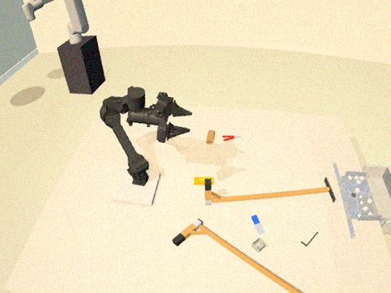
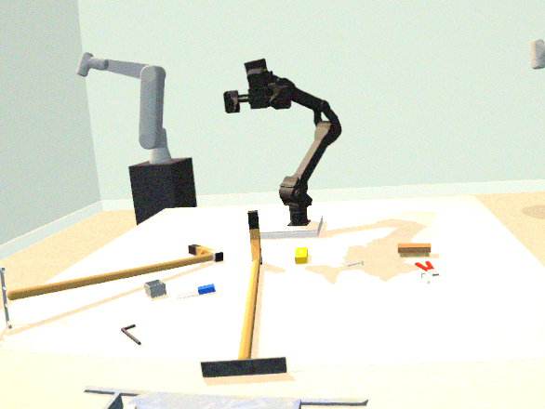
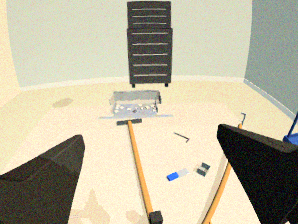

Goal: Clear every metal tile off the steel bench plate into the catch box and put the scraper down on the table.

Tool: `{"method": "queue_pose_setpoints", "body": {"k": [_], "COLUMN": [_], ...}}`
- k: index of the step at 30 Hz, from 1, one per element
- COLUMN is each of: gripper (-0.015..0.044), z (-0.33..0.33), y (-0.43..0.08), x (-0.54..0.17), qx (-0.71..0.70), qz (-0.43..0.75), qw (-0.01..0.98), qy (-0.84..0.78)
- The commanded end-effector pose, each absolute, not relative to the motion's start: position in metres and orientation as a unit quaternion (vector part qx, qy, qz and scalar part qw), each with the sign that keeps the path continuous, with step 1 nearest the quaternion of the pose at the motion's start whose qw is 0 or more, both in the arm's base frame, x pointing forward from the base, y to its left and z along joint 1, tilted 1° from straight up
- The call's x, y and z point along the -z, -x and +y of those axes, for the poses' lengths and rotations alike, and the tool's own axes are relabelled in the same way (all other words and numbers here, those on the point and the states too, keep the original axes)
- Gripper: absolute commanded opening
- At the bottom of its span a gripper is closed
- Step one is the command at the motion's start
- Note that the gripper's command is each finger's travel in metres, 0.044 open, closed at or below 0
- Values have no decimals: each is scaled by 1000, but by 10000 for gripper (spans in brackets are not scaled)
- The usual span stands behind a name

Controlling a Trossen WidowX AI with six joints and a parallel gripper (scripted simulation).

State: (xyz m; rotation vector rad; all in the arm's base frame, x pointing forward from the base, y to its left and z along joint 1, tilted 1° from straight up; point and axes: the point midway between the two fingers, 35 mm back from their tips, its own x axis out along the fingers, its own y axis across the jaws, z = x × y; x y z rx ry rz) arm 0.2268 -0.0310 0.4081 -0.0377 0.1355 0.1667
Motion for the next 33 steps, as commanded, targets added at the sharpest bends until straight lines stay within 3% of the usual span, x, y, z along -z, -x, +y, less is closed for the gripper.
{"method": "queue_pose_setpoints", "body": {"k": [1, 33], "gripper": [440, 440], "z": [-35, -58], "y": [-234, -323], "x": [-408, -393], "qx": [-83, -84], "qz": [77, 185], "qw": [993, 979], "qy": [11, -28]}}
